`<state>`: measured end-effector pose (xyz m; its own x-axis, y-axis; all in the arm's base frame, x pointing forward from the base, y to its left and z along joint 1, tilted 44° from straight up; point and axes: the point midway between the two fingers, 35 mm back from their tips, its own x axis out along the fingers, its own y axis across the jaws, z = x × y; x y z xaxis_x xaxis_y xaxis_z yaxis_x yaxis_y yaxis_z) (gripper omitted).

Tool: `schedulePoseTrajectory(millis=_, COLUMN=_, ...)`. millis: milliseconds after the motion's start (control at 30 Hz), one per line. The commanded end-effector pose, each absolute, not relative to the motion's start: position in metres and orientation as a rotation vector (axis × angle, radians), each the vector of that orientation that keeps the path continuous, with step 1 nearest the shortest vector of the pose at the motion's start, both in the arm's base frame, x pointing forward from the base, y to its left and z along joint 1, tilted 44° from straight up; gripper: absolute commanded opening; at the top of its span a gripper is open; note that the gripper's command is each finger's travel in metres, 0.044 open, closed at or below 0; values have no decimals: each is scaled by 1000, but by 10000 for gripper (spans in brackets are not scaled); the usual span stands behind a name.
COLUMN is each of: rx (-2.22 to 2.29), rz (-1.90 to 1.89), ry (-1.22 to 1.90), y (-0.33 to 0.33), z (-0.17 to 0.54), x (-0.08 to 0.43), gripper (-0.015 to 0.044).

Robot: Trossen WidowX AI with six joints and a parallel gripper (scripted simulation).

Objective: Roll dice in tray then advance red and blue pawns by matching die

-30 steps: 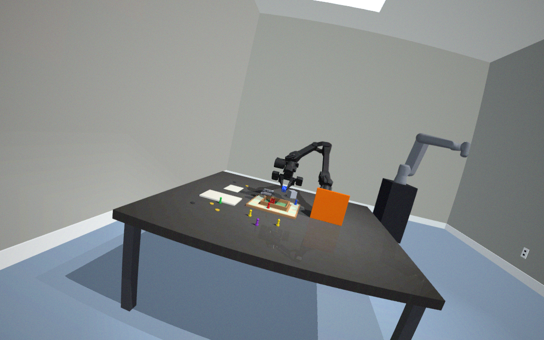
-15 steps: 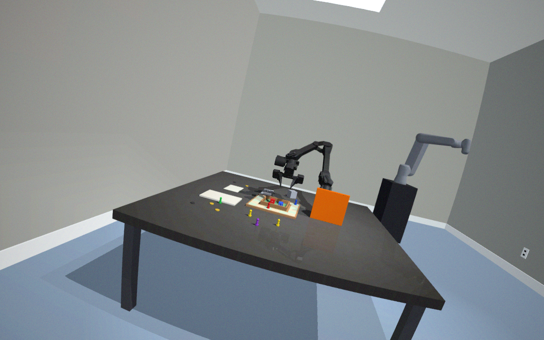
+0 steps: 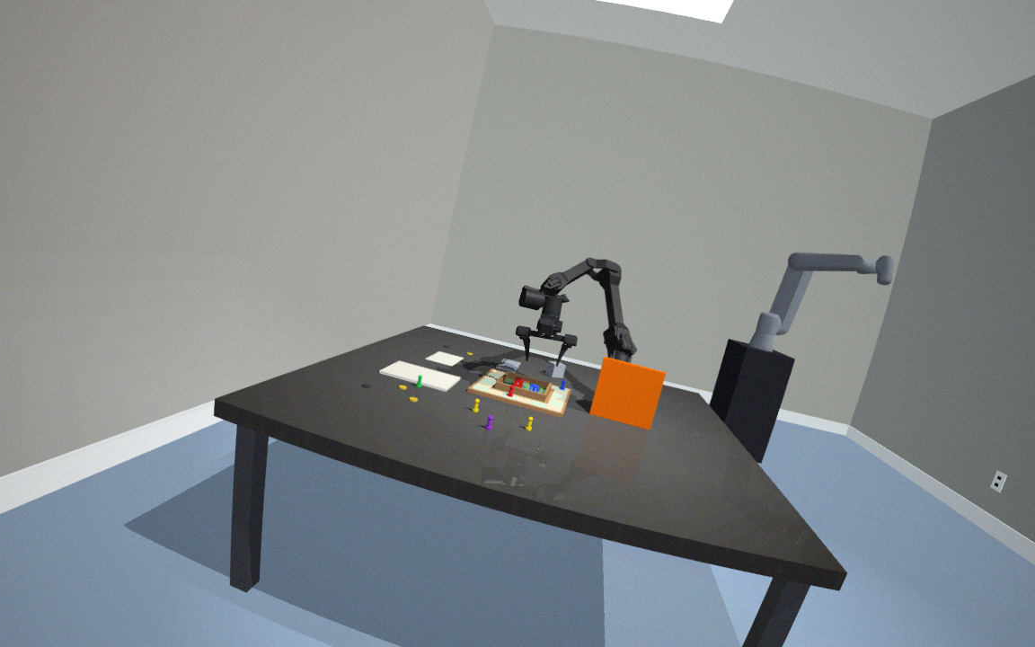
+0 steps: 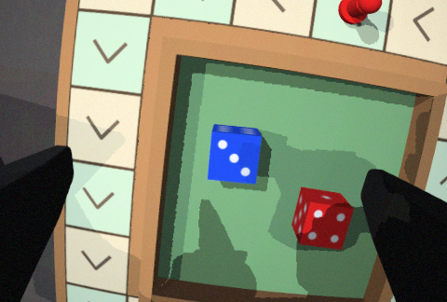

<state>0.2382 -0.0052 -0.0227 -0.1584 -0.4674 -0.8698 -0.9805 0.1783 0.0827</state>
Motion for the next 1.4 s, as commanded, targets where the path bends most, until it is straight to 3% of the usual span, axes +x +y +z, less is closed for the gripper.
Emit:
schedulePoseTrajectory(millis=0, rx=-1611, rz=719, ry=1836, y=-5, z=-31, x=243, gripper=440)
schedulePoseTrajectory(millis=133, rx=-1522, rz=812, ry=1806, y=-4, z=-30, x=238, gripper=440)
schedulePoseTrajectory(millis=433, rx=-1073, rz=107, ry=1821, y=4, z=-48, x=262, gripper=204)
schedulePoseTrajectory(millis=800, rx=-359, rz=-780, ry=1517, y=16, z=-83, x=292, gripper=200)
schedulePoseTrajectory(millis=1133, rx=35, rz=-1163, ry=1225, y=21, z=-104, x=305, gripper=200)
schedulePoseTrajectory(millis=1367, rx=82, rz=-1204, ry=1185, y=21, z=-106, x=305, gripper=200)
